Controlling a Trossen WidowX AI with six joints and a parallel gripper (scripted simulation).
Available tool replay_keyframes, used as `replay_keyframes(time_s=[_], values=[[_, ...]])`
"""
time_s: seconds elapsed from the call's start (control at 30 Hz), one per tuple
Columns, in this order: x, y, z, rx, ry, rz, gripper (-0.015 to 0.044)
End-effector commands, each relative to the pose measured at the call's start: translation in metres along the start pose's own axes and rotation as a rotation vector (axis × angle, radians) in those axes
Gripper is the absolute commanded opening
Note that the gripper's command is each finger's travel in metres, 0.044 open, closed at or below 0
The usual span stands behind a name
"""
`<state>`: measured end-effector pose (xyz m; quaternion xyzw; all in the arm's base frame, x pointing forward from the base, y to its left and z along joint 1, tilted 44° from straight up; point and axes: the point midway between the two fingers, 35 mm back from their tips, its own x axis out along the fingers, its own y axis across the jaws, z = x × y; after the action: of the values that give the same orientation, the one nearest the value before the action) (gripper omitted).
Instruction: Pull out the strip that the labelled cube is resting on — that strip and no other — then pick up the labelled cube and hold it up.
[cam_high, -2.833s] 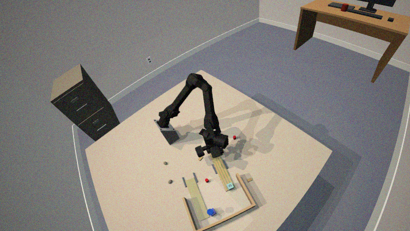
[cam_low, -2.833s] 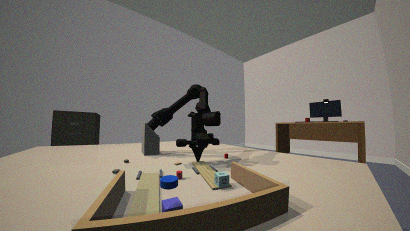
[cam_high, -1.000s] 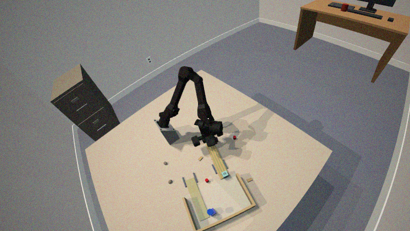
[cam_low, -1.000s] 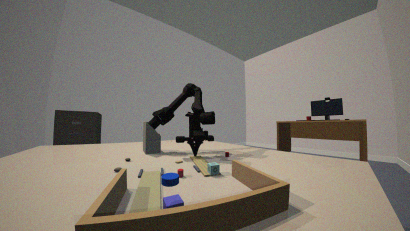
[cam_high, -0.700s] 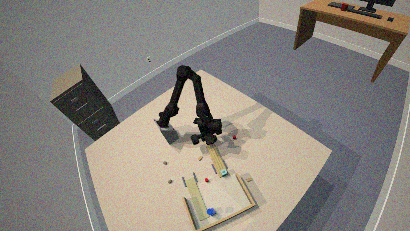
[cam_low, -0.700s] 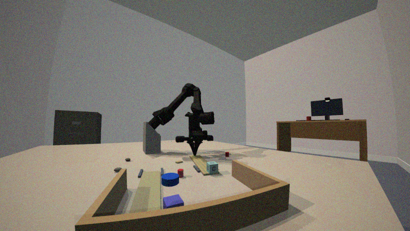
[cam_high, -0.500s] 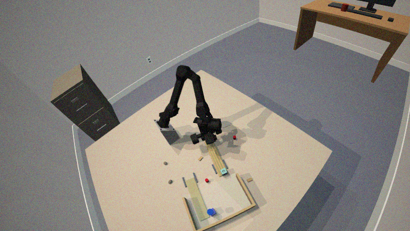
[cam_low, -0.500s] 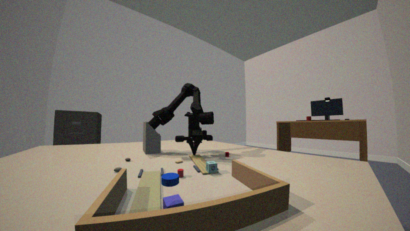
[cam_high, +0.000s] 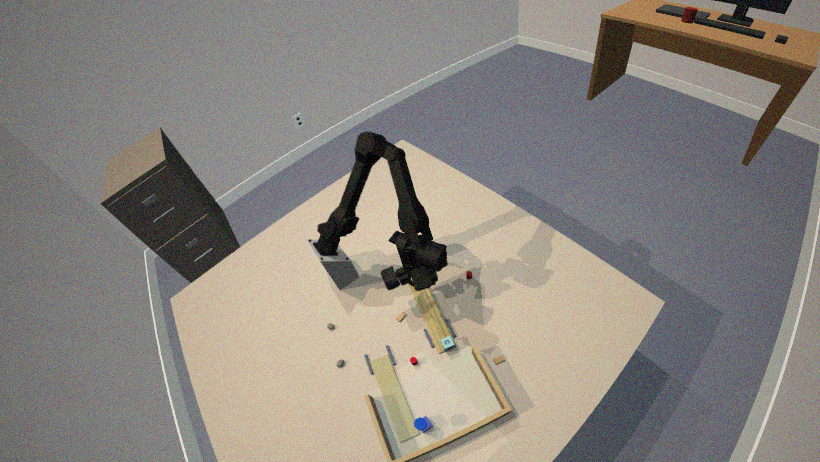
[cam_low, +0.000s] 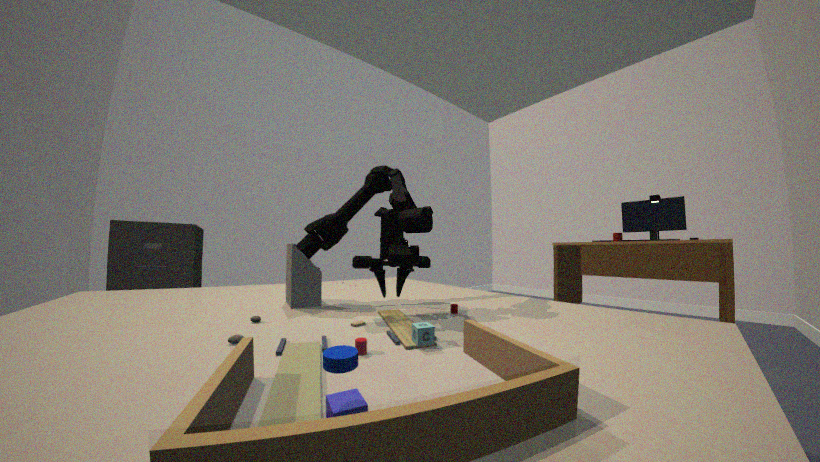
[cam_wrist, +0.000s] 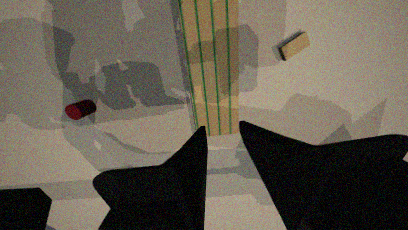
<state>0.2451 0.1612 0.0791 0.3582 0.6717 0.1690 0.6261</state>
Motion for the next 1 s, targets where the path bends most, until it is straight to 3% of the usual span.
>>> replay_keyframes(time_s=[0.0,0.27,0.97], values=[[-0.001,0.000,0.015,-0.003,0.002,0.004,0.0236],[-0.004,0.000,0.049,-0.005,0.001,0.004,0.0440],[-0.013,-0.001,0.140,-0.008,-0.002,0.003,0.0440]])
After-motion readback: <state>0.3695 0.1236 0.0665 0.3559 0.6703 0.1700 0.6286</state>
